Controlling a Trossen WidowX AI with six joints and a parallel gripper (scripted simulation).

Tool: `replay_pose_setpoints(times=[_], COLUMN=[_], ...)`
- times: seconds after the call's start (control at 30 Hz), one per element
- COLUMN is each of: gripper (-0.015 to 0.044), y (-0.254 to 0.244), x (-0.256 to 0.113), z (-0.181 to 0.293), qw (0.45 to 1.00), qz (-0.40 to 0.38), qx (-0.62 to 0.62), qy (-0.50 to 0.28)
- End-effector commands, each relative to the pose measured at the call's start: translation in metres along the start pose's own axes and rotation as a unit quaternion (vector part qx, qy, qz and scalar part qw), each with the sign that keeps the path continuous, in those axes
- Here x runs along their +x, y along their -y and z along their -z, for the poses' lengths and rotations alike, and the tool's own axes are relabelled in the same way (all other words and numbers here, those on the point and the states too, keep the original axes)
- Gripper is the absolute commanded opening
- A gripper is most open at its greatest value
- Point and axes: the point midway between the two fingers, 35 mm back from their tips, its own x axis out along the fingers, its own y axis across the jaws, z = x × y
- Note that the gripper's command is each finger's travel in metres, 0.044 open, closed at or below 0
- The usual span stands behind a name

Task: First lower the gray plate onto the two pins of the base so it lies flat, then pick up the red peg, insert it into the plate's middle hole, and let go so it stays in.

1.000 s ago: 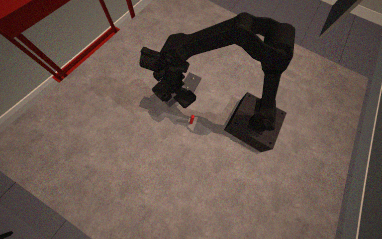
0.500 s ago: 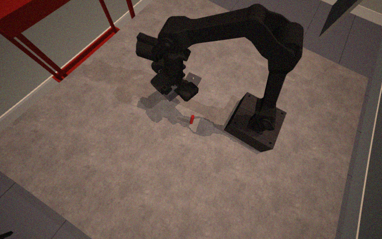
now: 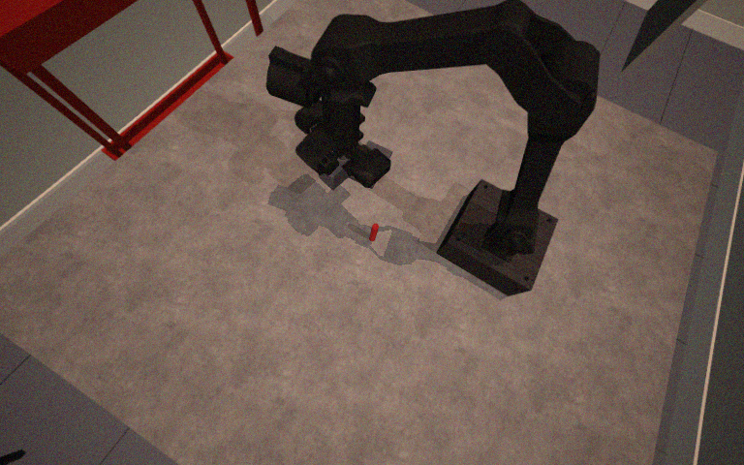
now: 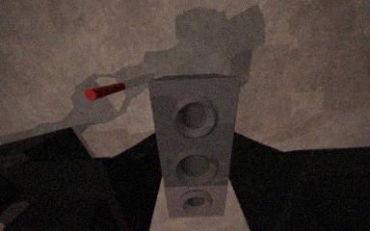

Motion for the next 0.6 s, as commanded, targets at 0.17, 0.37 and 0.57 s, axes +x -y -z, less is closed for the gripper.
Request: replay_pose_setpoints(times=[0.17,0.37,0.57], gripper=[0.0,0.0,0.0], y=[0.009,0.013,0.016], x=[0.014,0.024,0.035], z=[0.024,0.04,0.057], qw=[1.0,0.999,0.997], qz=[0.003,0.003,0.003], qx=[-0.03,-0.051,-0.073], qy=[-0.001,-0.002,-0.002])
